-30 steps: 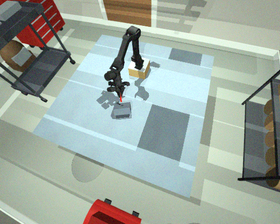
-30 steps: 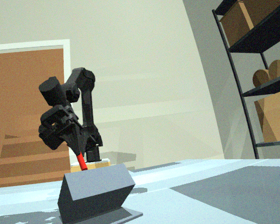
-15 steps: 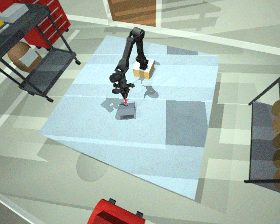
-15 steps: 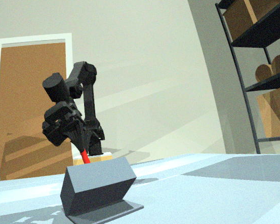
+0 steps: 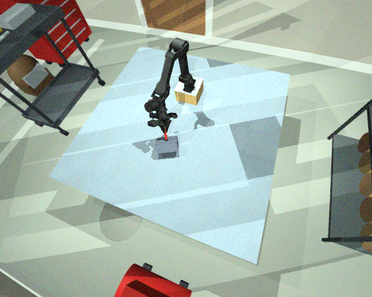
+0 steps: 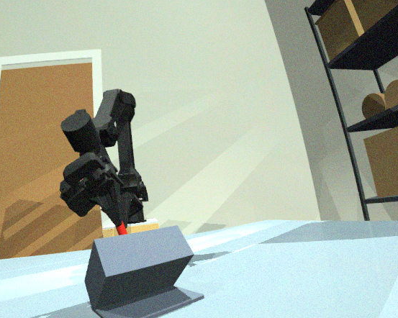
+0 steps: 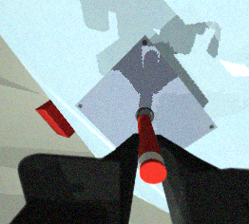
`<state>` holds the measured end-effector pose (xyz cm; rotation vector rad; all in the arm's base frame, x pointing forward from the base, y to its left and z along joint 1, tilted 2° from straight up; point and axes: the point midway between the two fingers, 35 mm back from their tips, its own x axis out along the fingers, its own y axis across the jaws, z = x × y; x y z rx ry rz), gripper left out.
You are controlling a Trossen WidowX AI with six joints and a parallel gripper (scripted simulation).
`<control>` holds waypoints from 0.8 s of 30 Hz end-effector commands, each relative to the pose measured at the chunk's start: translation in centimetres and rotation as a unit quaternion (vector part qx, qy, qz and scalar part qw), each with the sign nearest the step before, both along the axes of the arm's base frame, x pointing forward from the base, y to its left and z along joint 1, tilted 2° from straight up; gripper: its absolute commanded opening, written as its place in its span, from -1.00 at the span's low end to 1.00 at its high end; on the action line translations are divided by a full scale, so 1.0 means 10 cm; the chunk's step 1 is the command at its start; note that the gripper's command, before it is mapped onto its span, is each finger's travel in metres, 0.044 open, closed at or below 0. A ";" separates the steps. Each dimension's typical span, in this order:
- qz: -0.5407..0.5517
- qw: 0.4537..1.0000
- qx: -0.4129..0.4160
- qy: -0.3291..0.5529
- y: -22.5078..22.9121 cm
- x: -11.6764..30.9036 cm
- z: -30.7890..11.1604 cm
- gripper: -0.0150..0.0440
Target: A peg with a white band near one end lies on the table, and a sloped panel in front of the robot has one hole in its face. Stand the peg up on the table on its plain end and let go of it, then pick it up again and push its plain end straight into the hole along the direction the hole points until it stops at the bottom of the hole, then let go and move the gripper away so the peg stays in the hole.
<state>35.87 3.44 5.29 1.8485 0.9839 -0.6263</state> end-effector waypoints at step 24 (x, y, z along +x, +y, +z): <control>0.000 1.000 0.000 0.000 -0.01 -0.03 -0.01 -0.49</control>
